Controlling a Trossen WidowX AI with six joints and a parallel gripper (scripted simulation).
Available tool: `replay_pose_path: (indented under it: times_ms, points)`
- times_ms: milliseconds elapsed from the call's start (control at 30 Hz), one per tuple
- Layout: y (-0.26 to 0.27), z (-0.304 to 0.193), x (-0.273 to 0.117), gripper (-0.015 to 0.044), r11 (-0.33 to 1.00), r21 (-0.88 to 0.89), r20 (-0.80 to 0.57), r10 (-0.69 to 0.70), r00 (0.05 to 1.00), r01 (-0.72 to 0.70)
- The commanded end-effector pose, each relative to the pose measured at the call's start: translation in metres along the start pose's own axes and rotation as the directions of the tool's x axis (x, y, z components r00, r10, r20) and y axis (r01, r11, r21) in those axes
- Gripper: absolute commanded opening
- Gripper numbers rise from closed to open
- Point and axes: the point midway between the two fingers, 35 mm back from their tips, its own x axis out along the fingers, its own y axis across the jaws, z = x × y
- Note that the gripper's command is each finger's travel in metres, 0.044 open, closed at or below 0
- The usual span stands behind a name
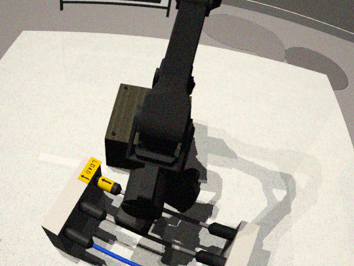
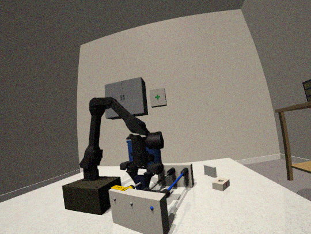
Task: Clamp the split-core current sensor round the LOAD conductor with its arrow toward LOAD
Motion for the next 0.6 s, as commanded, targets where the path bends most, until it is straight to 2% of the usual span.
replay_pose_path:
  times_ms: [0,300,567]
  points:
    - [-0.0022,0.0002,-0.0006,0.0,1.0,-0.001,0.0,-0.002,1.0,0.002]
    - [-0.002,0.0002,0.0045,0.0,1.0,-0.001,0.0,-0.001,1.0,0.001]
    - [-0.0007,-0.0001,0.0005,0.021,1.0,0.001,0.0,0.002,1.0,-0.002]
